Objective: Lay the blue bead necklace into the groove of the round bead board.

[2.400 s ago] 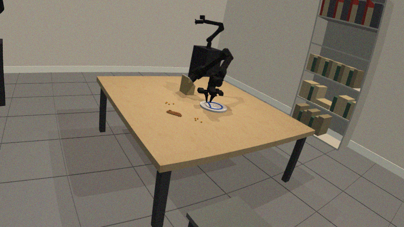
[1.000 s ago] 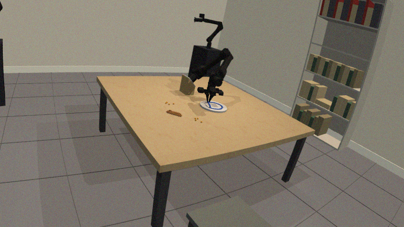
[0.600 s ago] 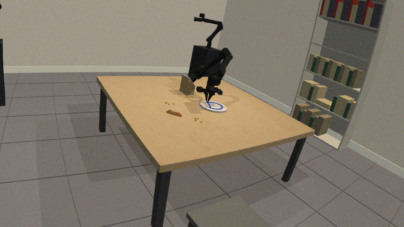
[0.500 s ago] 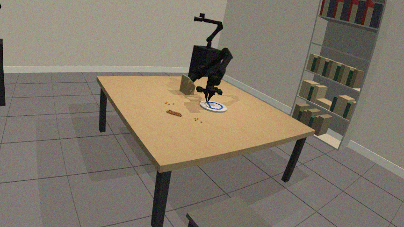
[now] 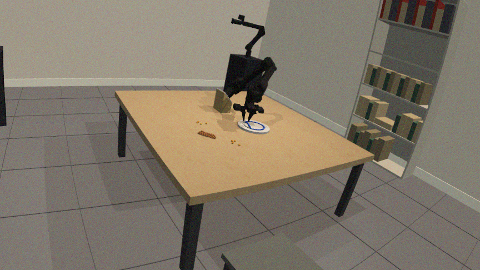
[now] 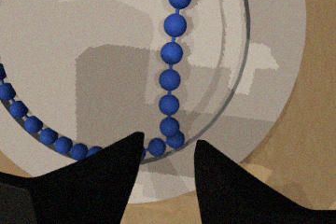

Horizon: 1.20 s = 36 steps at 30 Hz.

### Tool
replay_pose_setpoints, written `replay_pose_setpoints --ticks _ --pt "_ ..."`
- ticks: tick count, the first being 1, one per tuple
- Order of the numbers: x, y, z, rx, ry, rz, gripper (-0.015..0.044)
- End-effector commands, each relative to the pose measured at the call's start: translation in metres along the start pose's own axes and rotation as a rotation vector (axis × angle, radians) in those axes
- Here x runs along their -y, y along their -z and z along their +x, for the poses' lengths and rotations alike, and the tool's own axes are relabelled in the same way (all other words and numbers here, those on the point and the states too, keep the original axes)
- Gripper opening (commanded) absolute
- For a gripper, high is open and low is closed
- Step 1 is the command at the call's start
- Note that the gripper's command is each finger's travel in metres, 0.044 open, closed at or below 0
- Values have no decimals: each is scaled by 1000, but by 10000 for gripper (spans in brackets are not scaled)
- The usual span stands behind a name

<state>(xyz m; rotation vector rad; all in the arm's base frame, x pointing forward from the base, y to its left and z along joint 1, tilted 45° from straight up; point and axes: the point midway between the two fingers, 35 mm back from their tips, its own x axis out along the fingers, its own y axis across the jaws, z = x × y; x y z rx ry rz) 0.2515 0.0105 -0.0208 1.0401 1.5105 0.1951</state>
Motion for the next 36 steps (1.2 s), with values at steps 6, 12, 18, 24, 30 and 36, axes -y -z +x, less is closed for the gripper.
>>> replay_pose_setpoints --ticks 6,12,18,24,30,36 --pt "1 0 -2 0 2 1 368" --pt "0 1 -5 -3 5 4 440" --pt "0 1 -5 -3 5 4 440" --pt "0 1 -5 -3 5 4 440" --pt "0 -4 -7 -2 5 -8 387" --pt "-6 -48 -22 0 6 -113 230"
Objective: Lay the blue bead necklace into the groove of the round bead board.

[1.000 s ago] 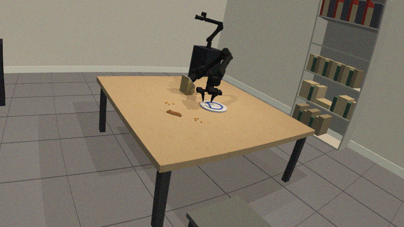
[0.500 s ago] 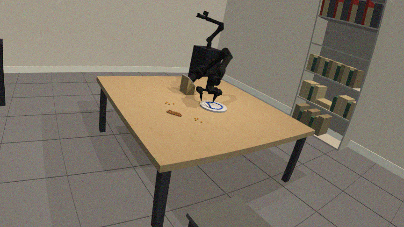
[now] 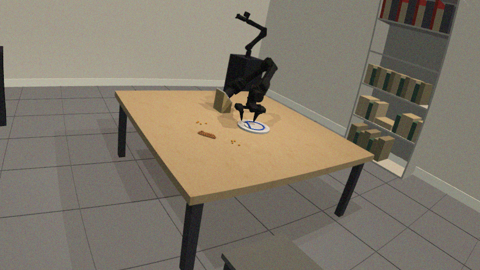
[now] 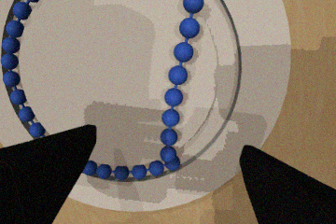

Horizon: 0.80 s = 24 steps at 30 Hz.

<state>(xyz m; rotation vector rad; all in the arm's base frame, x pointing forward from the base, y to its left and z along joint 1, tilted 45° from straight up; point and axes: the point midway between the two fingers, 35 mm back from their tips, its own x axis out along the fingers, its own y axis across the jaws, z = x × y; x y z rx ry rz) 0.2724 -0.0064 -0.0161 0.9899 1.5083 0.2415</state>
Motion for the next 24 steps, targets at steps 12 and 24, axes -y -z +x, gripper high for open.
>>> replay_pose_setpoints --ticks 12,24 --pt "1 -69 -25 14 3 -170 120" --pt "1 -69 -13 17 4 -169 120"
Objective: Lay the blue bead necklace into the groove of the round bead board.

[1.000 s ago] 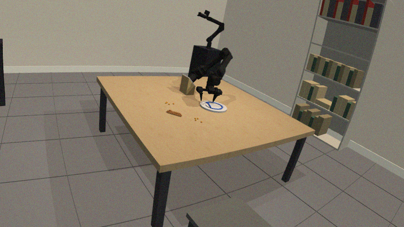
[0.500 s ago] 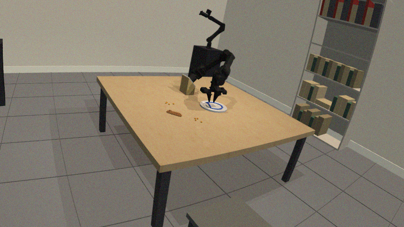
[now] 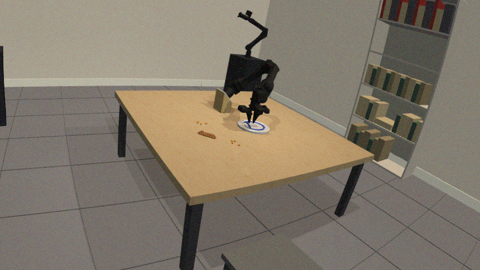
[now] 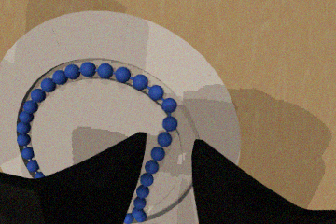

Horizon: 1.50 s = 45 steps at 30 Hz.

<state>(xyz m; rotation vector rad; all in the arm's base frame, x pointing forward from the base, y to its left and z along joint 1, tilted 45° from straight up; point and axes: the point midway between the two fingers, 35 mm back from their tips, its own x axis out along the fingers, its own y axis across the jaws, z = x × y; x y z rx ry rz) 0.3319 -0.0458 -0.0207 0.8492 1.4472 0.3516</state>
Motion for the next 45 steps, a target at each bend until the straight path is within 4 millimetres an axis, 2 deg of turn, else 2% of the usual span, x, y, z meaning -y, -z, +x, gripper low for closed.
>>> replay_pose_setpoints --ticks 1,16,21,26,45 --pt "0 0 5 -1 -1 3 120" --pt "-1 0 29 -5 -4 2 120" --pt "-1 1 30 -5 -4 2 120" --pt "-1 -1 28 -3 -1 -3 0" --pt "-1 -1 28 -3 -1 -3 0"
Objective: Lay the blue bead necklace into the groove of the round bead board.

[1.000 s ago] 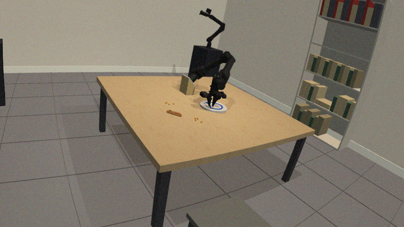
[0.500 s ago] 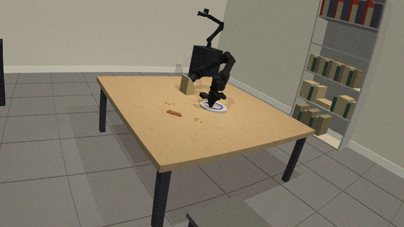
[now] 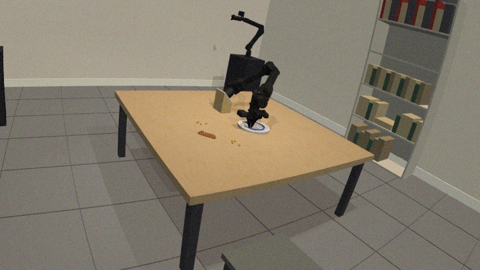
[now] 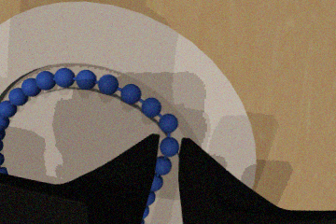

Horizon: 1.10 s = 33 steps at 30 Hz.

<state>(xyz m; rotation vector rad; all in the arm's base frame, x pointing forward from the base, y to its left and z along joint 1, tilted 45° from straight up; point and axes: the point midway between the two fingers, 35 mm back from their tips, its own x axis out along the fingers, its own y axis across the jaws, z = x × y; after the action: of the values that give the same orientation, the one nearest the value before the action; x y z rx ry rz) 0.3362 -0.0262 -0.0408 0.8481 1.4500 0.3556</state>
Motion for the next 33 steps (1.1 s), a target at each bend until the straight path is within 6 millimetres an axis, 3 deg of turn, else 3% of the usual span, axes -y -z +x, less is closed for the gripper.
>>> replay_pose_setpoints --ticks 1,33 --pt "0 0 0 1 0 -1 0" --pt "7 -2 -6 -1 -2 4 0"
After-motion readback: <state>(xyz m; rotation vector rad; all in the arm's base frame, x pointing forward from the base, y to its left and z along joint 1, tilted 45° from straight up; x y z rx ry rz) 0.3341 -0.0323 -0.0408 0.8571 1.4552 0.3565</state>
